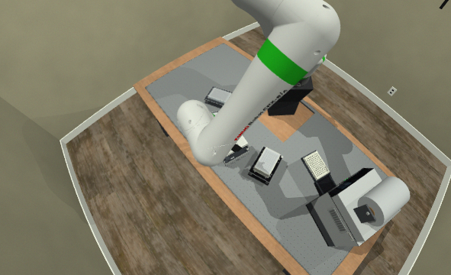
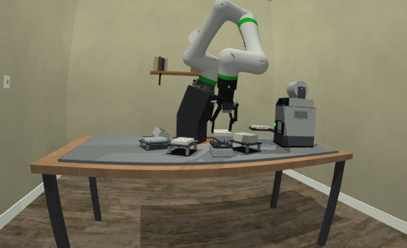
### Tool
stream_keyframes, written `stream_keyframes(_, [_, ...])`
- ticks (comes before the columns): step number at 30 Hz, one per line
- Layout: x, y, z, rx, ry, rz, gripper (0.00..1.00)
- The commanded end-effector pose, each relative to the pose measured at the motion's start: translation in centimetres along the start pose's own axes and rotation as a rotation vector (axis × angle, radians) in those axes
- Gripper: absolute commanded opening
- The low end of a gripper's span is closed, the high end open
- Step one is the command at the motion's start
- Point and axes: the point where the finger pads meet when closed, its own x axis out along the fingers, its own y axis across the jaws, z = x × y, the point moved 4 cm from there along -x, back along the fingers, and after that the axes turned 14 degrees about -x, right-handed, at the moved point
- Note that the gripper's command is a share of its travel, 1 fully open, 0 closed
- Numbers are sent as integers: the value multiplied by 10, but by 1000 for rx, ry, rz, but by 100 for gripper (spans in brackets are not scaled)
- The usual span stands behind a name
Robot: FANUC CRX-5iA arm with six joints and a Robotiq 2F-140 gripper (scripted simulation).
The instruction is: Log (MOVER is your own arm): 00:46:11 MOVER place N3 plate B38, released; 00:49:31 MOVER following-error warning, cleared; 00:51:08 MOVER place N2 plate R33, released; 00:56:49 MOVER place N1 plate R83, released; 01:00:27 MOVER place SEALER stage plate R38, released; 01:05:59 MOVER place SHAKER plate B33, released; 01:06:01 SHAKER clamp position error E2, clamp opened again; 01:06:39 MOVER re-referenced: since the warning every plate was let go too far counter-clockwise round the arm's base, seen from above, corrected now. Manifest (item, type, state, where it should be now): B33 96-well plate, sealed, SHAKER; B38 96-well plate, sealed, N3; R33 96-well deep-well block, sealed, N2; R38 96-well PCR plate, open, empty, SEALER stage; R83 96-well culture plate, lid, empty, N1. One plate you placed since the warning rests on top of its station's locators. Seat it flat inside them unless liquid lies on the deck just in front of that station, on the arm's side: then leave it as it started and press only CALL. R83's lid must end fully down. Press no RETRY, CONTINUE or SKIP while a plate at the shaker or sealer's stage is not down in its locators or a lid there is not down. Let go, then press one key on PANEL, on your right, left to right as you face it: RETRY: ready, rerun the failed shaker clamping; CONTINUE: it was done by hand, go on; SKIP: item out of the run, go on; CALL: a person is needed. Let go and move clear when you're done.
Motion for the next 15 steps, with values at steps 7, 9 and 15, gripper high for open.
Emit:
stream_keyframes(7, [2, 0, -2, 0, 1, 0, 10])
stream_keyframes(9, [2, 0, -2, 0, 1, 0, 10])
stream_keyframes(15, [4, 1, -2, 0, 1, 0, 10])
